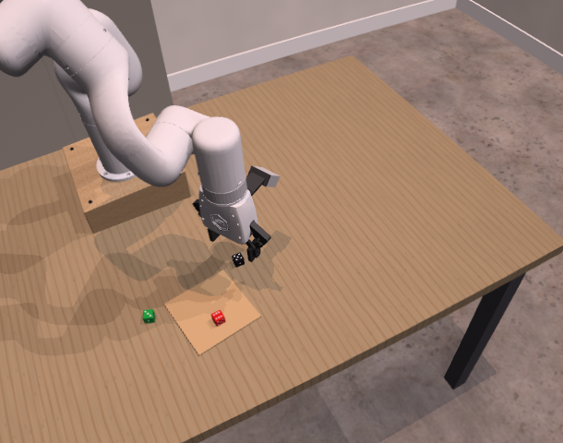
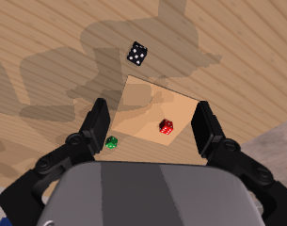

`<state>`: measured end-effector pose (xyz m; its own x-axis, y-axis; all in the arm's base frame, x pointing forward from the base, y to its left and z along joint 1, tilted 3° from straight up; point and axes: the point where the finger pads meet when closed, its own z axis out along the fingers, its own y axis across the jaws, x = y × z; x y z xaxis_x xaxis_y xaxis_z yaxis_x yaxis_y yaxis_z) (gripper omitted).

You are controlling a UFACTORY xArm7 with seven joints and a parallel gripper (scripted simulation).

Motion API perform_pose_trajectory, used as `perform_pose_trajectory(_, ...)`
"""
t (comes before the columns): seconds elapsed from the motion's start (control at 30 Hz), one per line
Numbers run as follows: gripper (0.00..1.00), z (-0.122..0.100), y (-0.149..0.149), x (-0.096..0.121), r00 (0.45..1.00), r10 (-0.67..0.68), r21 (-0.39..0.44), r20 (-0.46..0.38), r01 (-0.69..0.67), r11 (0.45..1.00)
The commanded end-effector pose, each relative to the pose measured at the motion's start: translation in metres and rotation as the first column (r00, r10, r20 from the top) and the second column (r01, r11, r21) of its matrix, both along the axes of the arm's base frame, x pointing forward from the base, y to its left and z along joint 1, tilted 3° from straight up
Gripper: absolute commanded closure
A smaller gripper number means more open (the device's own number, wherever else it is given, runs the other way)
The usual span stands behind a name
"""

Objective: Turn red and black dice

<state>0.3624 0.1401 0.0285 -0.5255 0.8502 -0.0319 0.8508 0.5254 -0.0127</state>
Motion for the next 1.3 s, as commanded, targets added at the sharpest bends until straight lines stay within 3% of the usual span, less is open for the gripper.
perform_pose_trajectory(0.0,0.0,-0.001,0.007,-0.01,0.985,-0.171,-0.006,0.025,0.171,0.985)
perform_pose_trajectory(0.1,0.0,-0.001,0.007,-0.011,0.983,-0.183,-0.006,0.026,0.183,0.983)
perform_pose_trajectory(0.17,0.0,-0.003,0.01,-0.018,0.955,-0.295,-0.002,0.034,0.296,0.955)
perform_pose_trajectory(0.4,0.0,-0.005,0.014,-0.029,0.883,-0.466,0.007,0.047,0.467,0.884)
perform_pose_trajectory(0.67,0.0,-0.006,0.015,-0.032,0.86,-0.508,0.01,0.05,0.508,0.861)
perform_pose_trajectory(0.7,0.64,-0.006,0.015,-0.032,0.86,-0.508,0.01,0.05,0.508,0.861)
perform_pose_trajectory(1.27,0.64,-0.006,0.015,-0.032,0.86,-0.508,0.01,0.05,0.508,0.861)
